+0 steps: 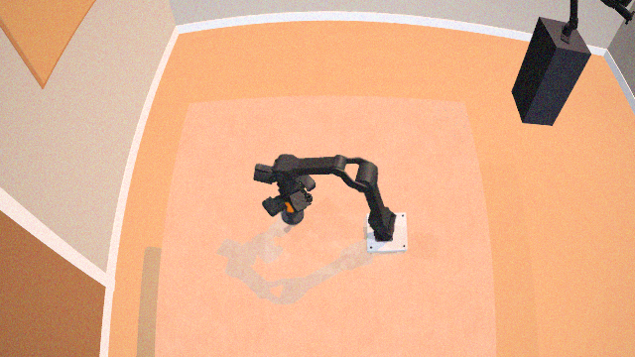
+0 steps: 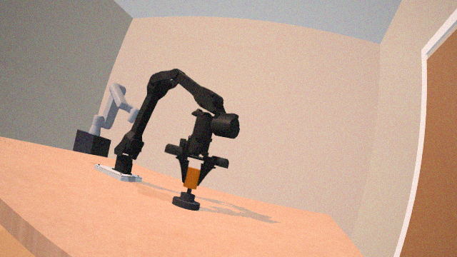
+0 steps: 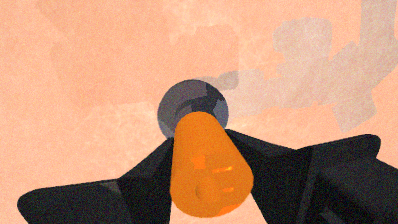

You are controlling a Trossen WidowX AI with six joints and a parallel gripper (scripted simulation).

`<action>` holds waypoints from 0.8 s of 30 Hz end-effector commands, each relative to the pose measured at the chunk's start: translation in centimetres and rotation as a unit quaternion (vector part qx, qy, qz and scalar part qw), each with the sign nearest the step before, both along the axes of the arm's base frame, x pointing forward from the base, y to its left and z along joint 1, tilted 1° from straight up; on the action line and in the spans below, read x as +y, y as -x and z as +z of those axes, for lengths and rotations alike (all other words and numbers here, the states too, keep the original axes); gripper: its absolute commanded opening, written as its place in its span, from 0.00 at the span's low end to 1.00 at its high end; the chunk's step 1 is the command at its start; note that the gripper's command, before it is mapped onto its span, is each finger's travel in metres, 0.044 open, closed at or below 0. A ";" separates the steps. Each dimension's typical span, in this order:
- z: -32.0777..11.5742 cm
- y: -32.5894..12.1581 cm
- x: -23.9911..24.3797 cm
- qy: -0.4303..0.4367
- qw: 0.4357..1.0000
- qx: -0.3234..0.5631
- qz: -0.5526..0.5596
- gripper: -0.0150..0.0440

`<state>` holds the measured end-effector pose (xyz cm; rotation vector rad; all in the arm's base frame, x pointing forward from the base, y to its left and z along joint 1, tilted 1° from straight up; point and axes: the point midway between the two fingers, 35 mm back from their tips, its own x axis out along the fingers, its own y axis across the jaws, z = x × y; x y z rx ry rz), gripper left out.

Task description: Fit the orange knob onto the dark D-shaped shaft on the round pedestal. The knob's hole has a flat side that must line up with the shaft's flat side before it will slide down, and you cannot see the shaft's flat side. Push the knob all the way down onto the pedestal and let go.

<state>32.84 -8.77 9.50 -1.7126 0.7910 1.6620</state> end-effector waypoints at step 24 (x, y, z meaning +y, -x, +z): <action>0.4 -0.4 -0.1 0.003 0.998 0.001 0.065 0.25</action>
